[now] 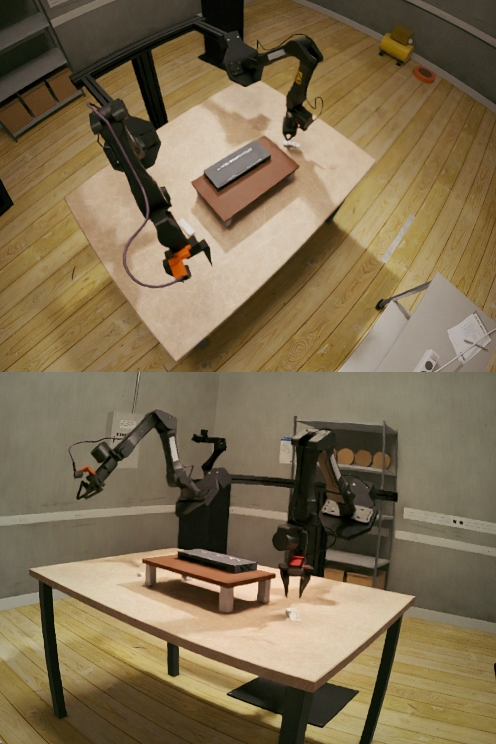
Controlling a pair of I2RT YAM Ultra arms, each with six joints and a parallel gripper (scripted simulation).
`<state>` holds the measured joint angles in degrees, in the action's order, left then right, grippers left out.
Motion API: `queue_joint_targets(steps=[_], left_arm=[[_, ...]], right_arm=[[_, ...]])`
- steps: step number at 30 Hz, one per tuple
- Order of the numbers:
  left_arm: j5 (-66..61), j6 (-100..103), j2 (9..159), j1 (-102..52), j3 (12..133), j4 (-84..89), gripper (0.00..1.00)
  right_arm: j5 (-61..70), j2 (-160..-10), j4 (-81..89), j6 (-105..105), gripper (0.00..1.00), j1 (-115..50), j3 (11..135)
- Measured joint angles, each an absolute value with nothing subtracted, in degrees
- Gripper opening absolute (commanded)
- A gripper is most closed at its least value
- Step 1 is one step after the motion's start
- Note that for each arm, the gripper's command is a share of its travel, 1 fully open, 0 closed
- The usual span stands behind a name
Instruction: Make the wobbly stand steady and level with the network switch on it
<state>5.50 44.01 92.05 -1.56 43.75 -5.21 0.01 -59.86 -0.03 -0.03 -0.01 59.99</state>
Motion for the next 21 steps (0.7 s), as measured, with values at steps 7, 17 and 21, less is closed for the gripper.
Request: queue_joint_targets(steps=[7, 17, 21], left_arm=[[5.5, 43.9, 92.2, -1.5, 43.8, -5.2, 0.43], [5.3, 43.8, 94.6, -1.3, 44.6, -6.8, 0.43], [5.3, 43.7, 96.5, -1.2, 44.9, -7.6, 0.43]], right_arm=[[0.0, -59.9, 0.0, 0.0, 1.0, 0.0, 60.0], [0.0, -59.9, 0.0, 0.0, 1.0, 0.0, 60.0], [0.0, -59.9, 0.0, 0.0, 1.0, 0.0, 60.0]])
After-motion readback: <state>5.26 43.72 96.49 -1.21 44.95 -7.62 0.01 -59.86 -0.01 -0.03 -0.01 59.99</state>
